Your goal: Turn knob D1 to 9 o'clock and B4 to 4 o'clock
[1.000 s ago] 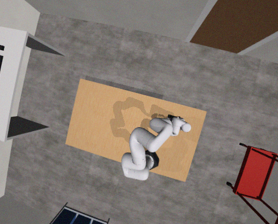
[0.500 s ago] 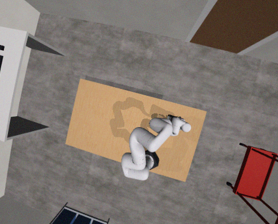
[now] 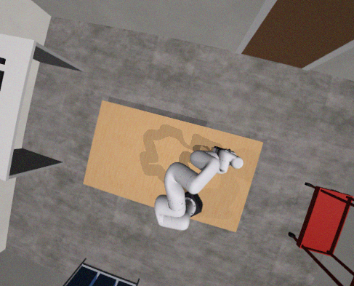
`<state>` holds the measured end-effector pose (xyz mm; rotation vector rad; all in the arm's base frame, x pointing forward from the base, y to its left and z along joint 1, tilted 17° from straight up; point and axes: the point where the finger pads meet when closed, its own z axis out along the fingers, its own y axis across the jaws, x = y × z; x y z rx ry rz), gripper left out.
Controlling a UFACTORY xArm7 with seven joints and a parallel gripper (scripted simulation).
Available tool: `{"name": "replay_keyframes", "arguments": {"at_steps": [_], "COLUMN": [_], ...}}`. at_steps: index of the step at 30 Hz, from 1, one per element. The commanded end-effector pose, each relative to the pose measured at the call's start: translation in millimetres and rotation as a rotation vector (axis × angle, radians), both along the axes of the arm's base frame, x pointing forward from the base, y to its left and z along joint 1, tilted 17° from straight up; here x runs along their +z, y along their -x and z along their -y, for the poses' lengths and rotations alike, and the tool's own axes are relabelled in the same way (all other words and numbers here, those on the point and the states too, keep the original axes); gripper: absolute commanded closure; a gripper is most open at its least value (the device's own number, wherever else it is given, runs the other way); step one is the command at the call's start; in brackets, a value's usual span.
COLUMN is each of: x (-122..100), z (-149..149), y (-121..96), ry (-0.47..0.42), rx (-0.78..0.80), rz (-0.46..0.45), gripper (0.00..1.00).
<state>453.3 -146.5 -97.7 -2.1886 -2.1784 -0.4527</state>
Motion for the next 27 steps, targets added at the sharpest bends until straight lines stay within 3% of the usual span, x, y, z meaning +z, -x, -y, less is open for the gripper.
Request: {"name": "replay_keyframes", "arguments": {"at_steps": [1, 8, 9, 27], "x": [1.3, 1.3, 1.3, 1.3], "z": [1.5, 1.5, 1.5, 1.5], "y": [-0.9, -0.9, -0.9, -0.9], "ry": [0.002, 0.002, 0.002, 0.002], "rx": [-0.002, -0.002, -0.002, -0.002], "rz": [0.003, 0.003, 0.003, 0.003], "gripper": [0.92, 0.92, 0.81, 0.81]}}
